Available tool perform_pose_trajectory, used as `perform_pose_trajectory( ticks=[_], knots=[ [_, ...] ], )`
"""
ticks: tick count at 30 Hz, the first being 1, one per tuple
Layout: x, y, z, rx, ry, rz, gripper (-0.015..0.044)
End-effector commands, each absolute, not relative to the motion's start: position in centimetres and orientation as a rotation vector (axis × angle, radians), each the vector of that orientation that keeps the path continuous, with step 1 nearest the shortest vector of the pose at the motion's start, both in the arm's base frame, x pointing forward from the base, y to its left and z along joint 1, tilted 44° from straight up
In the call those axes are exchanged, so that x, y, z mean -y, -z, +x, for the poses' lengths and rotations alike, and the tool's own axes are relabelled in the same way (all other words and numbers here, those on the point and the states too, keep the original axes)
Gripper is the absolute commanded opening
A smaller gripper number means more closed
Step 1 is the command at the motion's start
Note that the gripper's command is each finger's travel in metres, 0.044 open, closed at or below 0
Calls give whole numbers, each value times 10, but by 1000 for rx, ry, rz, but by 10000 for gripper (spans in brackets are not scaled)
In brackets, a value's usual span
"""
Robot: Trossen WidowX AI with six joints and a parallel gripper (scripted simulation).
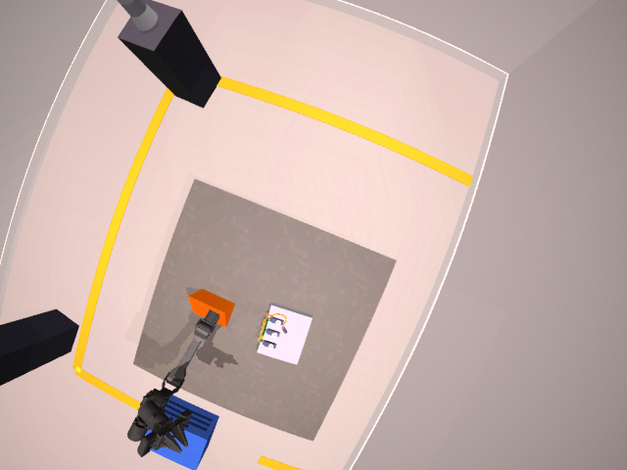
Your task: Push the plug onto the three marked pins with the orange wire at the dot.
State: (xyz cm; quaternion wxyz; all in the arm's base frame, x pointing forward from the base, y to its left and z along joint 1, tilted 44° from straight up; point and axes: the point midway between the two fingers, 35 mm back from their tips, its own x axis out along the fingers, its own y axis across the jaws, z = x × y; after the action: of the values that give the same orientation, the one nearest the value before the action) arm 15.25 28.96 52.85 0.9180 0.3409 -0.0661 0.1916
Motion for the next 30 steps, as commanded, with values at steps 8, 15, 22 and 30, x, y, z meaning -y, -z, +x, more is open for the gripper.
perform_pose_trajectory(
  ticks=[8,15,22,30],
  knots=[
    [-256,-509,213,229,-330,538,115],
    [-228,-494,245,259,-288,442,115],
    [-198,-476,271,270,-245,346,115],
    [-159,-451,295,260,-194,244,115]
  ],
)
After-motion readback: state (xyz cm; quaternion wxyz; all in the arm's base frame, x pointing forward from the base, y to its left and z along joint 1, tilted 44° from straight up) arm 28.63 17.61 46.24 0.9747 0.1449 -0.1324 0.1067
